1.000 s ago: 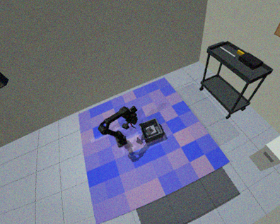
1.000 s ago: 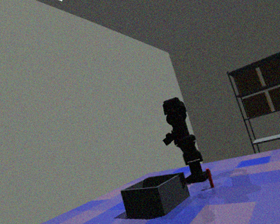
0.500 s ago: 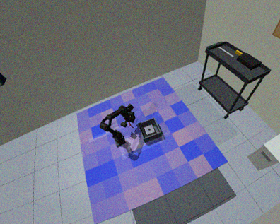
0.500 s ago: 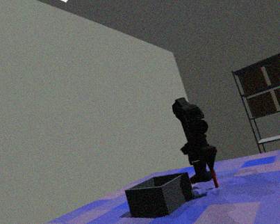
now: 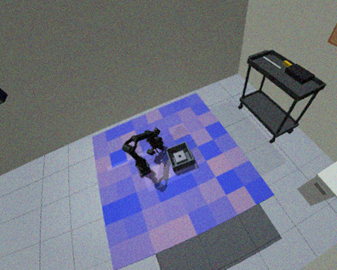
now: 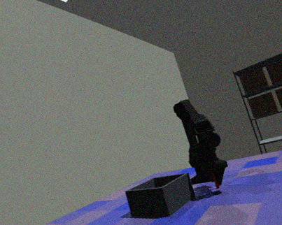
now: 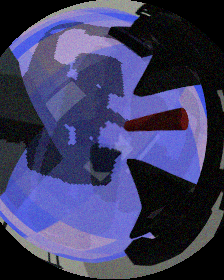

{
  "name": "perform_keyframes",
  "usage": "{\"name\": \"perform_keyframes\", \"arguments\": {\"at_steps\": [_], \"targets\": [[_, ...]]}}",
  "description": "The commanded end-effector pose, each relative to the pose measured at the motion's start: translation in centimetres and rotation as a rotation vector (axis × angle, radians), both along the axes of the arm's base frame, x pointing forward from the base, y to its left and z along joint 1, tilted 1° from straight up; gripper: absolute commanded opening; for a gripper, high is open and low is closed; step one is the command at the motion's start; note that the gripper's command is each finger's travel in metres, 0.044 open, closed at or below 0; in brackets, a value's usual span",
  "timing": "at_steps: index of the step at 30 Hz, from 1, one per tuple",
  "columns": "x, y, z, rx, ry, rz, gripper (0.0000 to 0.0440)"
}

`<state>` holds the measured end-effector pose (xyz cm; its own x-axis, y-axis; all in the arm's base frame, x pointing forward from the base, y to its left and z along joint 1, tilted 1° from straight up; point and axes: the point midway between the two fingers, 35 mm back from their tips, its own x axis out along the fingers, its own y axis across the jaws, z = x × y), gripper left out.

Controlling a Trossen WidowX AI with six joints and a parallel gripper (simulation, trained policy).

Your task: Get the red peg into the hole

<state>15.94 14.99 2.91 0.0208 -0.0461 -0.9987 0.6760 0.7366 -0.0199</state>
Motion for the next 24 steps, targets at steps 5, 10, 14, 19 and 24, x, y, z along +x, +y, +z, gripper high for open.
{"name": "perform_keyframes", "arguments": {"at_steps": [5,10,14,19,24], "targets": [[-0.3,-0.4,-1.3,-0.036,0.028,0.009,0.0165],[-0.3,-0.5,-1.7,-0.06,0.049,0.012,0.0041],[0.5,-0.5,-0.6,-0.072,0.02,0.026,0.001],[1.6,-0.6,1.7,-0.078,-0.025,0.037,0.0],[2.8,-0.8,4.3,-0.079,-0.072,0.026,0.0]]}}
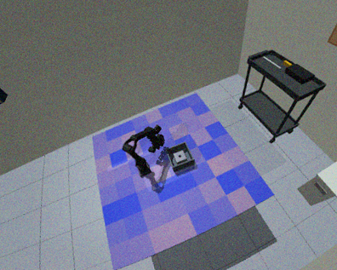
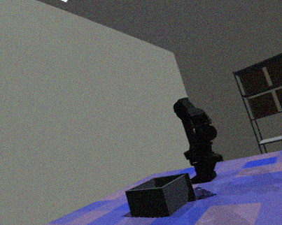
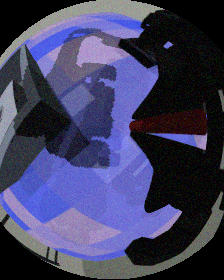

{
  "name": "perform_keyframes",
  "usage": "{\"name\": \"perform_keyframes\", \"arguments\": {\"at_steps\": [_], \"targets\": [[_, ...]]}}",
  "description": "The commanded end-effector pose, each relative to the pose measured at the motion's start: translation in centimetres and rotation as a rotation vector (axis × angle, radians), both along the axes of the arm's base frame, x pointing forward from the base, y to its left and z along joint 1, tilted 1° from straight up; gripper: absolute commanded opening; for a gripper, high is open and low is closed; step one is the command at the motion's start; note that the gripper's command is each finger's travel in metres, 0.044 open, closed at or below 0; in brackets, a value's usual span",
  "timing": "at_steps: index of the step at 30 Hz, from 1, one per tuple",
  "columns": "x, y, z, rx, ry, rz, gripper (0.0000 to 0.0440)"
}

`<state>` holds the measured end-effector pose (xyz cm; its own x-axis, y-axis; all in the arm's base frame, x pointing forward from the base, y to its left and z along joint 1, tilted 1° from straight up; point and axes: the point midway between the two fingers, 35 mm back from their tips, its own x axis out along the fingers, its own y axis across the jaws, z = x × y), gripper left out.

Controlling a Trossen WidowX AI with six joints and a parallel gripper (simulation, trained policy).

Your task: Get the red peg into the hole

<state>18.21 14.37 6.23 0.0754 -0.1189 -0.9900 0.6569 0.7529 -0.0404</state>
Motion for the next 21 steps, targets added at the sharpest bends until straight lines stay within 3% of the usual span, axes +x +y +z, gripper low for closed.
{"name": "perform_keyframes", "arguments": {"at_steps": [1,8,21], "targets": [[0.8,-0.2,1.5,-0.004,-0.03,-0.005,0.0],[2.7,-1.2,4.5,-0.011,-0.094,-0.067,0.0],[7.4,-5.0,7.1,-0.039,-0.2,-0.209,0.0]]}}
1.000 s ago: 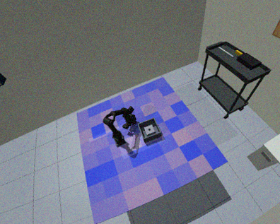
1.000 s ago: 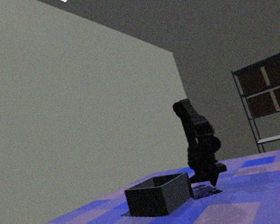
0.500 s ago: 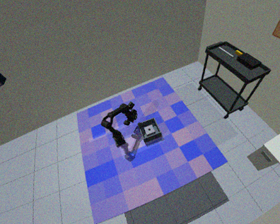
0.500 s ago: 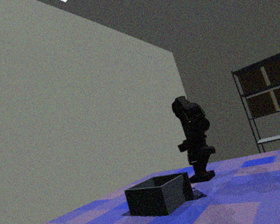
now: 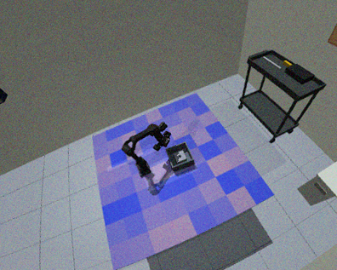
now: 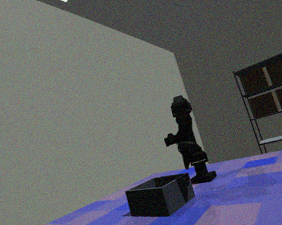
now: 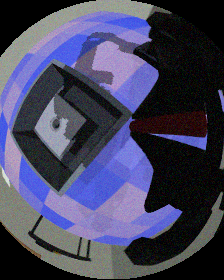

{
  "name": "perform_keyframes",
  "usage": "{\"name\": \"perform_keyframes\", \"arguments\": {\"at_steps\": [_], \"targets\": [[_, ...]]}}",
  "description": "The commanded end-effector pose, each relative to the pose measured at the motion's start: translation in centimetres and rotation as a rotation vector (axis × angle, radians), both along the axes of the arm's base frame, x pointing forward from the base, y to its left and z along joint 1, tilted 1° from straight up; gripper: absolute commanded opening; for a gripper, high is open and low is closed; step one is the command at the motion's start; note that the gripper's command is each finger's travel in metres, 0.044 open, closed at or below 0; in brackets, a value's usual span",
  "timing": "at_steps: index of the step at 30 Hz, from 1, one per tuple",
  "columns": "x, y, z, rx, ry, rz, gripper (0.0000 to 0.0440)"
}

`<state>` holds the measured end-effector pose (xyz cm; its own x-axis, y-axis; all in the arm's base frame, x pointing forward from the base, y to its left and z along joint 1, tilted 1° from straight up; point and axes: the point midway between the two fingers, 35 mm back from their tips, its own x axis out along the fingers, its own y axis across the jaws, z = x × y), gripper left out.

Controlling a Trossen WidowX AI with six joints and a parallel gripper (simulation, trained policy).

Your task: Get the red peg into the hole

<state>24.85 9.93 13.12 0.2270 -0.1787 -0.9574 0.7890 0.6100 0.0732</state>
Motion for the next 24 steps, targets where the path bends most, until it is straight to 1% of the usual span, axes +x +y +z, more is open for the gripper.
{"name": "perform_keyframes", "arguments": {"at_steps": [1,13,24], "targets": [[1.1,-0.9,0.4,-0.011,-0.021,-0.021,0.0],[5.2,-5.5,0.1,-0.046,-0.061,-0.079,0.0],[7.7,-8.8,-1.8,-0.049,-0.034,-0.039,0.0001]]}}
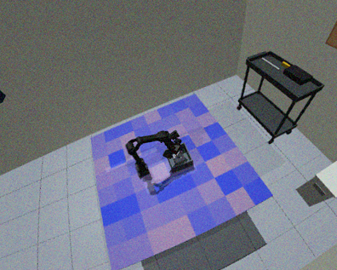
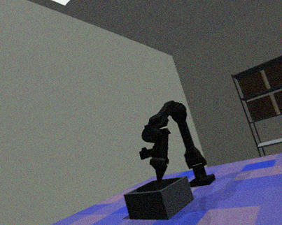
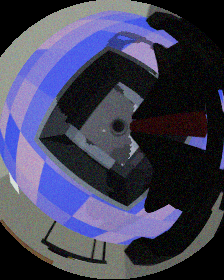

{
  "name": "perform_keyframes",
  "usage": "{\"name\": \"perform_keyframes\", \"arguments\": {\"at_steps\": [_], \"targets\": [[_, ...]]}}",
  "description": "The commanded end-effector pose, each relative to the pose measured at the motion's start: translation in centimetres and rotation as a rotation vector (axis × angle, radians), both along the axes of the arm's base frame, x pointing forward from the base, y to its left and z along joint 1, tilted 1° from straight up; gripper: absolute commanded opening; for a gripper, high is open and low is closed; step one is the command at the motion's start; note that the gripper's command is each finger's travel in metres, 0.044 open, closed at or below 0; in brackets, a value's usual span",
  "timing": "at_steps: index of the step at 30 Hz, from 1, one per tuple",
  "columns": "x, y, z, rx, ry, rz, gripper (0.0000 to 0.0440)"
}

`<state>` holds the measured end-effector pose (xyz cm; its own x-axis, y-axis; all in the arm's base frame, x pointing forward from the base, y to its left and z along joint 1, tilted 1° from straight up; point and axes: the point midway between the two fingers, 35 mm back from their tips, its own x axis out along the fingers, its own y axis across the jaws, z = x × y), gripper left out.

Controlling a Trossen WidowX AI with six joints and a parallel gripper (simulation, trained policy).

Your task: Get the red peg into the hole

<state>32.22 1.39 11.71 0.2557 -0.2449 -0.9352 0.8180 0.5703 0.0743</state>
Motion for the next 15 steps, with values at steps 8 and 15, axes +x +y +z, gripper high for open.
{"name": "perform_keyframes", "arguments": {"at_steps": [8,15], "targets": [[1.1,-1.5,-2.3,0.024,0.047,0.08,0.0],[1.2,-1.8,-4.1,0.048,0.092,0.14,0.0053]]}}
